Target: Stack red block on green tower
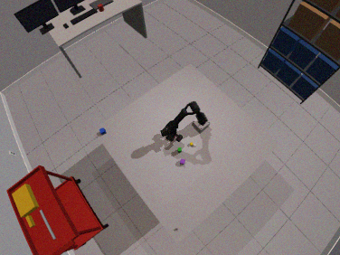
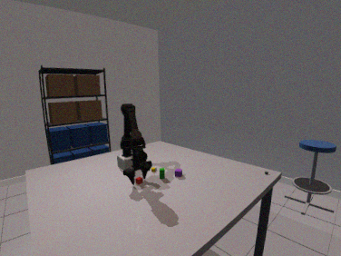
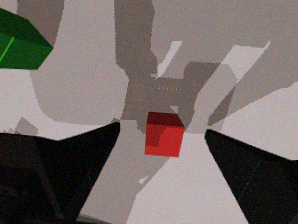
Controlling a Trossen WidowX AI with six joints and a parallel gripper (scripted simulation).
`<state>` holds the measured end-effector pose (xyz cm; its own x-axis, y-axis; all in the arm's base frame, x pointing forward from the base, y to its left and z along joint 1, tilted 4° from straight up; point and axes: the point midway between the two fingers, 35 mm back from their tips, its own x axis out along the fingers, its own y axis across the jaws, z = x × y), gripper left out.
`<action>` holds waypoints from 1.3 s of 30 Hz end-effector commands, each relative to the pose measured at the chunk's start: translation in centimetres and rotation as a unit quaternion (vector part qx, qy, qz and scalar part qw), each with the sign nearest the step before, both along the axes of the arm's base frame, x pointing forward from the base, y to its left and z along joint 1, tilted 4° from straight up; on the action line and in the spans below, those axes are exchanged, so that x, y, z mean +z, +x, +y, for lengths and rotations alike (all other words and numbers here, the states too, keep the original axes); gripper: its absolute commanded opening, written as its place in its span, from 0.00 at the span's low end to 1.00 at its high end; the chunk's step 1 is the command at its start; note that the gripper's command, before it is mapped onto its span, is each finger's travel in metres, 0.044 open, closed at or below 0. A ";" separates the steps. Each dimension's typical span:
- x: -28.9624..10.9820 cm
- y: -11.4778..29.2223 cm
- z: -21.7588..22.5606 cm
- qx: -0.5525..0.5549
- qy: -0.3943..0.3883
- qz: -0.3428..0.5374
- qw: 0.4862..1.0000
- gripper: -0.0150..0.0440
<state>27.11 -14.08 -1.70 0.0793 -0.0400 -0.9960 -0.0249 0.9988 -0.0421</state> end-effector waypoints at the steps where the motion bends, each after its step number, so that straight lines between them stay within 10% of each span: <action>1: 0.0 0.1 0.1 -0.003 0.002 -0.002 1.000 1.00; 25: 0.5 0.0 0.1 -0.003 0.002 -0.002 1.000 0.25; 39: 7.8 -0.6 0.3 -0.003 0.002 -0.002 1.000 0.25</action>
<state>26.60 -13.91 4.46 0.0783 -0.0384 -0.9962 -0.0218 0.9990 -0.0402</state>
